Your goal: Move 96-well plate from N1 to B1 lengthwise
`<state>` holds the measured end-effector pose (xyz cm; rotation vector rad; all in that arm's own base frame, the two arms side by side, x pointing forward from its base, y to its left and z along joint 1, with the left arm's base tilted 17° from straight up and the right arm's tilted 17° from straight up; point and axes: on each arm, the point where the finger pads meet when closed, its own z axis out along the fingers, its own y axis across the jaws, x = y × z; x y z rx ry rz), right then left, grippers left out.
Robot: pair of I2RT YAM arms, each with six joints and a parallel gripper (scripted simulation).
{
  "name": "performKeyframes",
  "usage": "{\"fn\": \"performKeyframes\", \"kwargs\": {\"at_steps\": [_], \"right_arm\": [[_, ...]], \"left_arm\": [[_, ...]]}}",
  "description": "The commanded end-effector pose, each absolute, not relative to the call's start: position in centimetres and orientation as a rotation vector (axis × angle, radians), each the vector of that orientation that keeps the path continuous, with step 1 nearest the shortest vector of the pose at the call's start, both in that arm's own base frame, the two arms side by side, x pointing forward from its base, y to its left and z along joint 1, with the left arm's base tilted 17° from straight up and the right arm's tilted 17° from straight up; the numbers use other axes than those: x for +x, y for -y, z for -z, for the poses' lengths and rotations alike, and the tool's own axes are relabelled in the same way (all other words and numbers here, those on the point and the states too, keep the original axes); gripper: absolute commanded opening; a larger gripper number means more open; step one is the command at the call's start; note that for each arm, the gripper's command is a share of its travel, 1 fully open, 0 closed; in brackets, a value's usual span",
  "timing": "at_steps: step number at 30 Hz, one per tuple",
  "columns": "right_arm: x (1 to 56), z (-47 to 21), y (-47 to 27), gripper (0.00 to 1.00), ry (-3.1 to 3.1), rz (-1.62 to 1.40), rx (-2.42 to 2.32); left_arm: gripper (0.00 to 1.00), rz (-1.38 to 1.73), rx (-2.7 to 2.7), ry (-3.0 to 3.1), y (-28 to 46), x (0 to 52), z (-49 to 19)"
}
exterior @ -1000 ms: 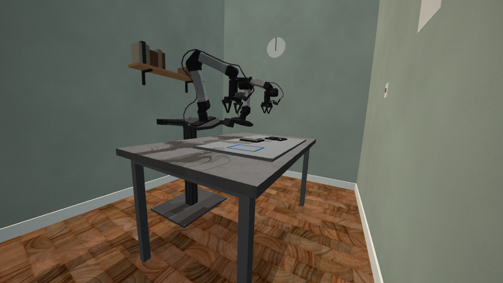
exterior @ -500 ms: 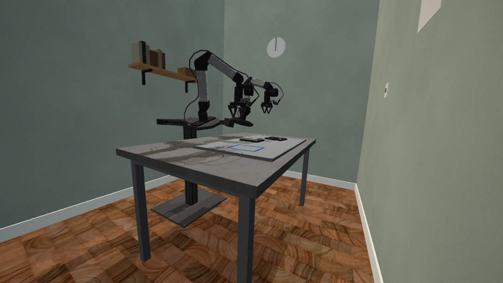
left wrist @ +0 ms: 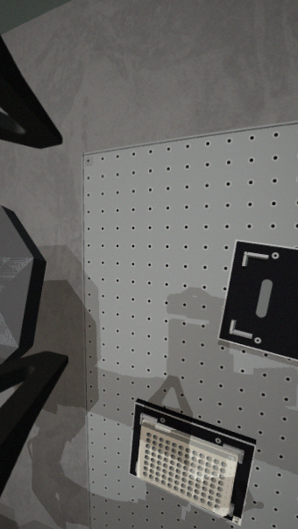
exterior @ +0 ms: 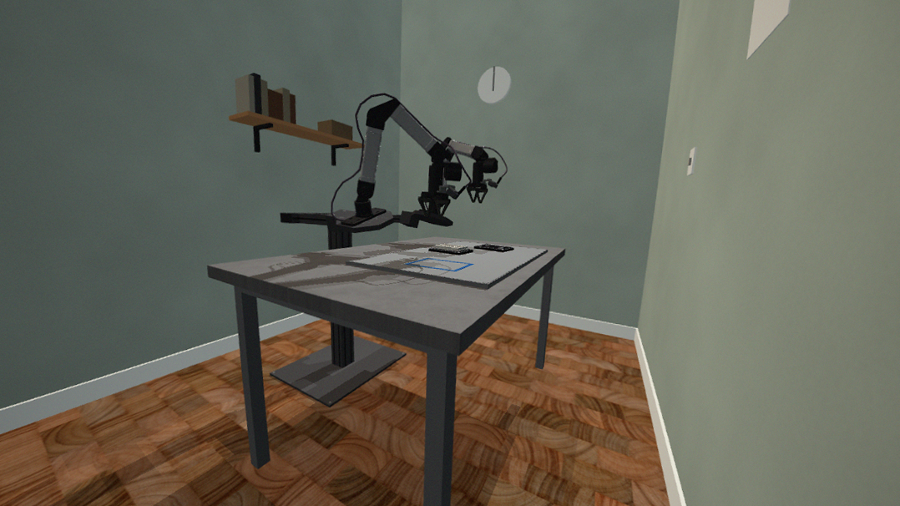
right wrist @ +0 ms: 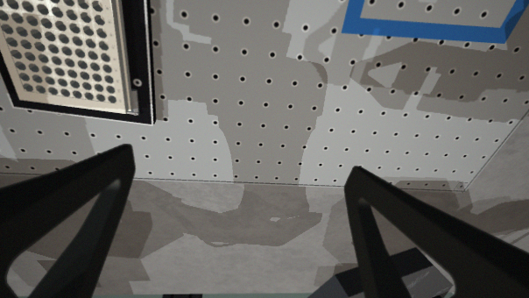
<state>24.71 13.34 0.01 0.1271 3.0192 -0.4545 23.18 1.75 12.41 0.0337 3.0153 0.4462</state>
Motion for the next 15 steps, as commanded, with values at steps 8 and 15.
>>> {"fn": "performKeyframes", "kwargs": {"at_steps": [8, 15], "right_arm": [[26.0, 3.1, -17.8, 1.00, -2.999, 0.409, 0.166], [26.2, 5.4, -20.5, 1.00, -3.000, 0.411, 0.165]], "left_arm": [[1.00, -0.446, 0.048, -3.021, -1.8, 23.1, -12.5], [1.00, -0.446, 0.048, -3.021, -1.8, 23.1, -12.5]]}}
